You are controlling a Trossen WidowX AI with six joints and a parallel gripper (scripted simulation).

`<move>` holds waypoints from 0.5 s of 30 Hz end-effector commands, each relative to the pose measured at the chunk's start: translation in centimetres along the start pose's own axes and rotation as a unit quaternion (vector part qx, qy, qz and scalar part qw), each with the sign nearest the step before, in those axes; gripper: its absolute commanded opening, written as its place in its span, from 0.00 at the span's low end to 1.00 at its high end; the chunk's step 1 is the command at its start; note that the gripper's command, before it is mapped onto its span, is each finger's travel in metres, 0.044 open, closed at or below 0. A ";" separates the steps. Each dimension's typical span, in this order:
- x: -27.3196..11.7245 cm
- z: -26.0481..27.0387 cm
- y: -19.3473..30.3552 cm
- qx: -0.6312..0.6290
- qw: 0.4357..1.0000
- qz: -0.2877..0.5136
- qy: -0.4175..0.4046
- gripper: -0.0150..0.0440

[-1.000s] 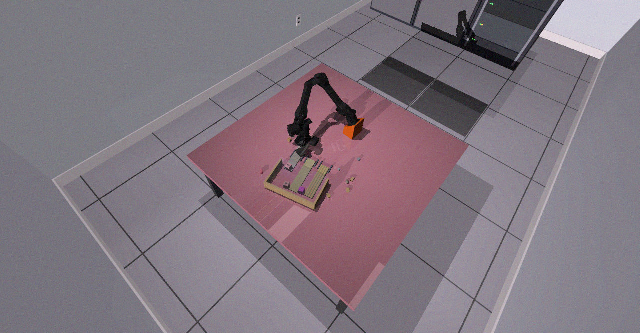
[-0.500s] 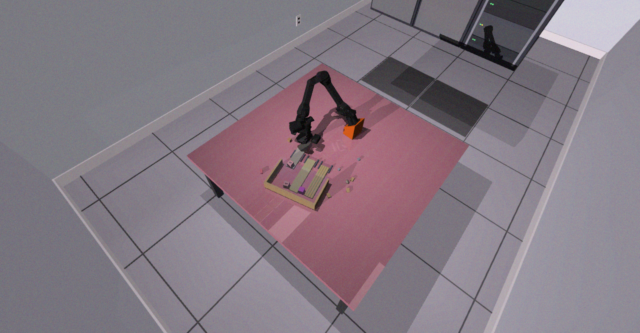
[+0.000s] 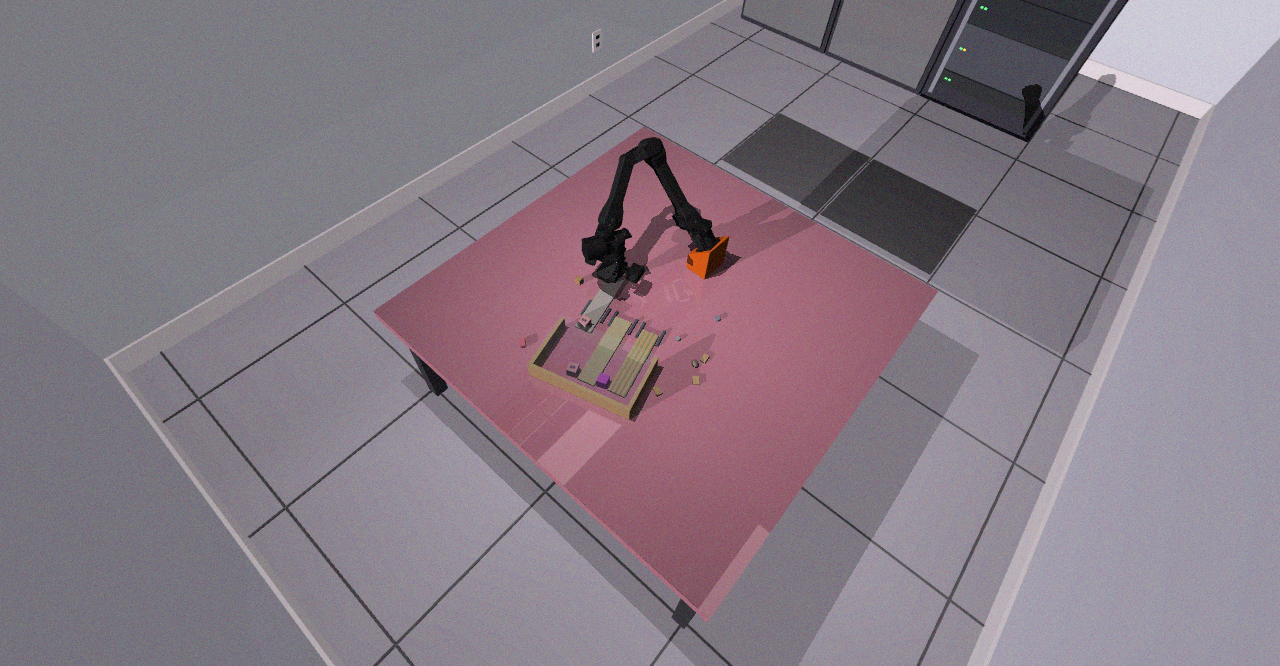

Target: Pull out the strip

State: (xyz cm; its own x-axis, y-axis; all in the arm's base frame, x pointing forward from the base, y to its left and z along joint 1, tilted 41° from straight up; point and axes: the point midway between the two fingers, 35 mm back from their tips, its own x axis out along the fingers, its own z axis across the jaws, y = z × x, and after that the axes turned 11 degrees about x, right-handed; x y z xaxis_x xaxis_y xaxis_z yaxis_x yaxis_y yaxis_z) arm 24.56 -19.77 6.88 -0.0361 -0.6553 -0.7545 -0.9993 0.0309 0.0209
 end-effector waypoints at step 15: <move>0.5 -0.4 2.5 0.000 1.000 0.013 -0.001 0.25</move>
State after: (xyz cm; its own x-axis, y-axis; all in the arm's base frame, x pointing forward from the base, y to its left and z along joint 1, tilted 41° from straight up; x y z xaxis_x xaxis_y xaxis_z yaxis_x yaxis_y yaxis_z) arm 22.89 -20.00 7.14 -0.0380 -0.6557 -0.7540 -0.9992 0.0323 0.0223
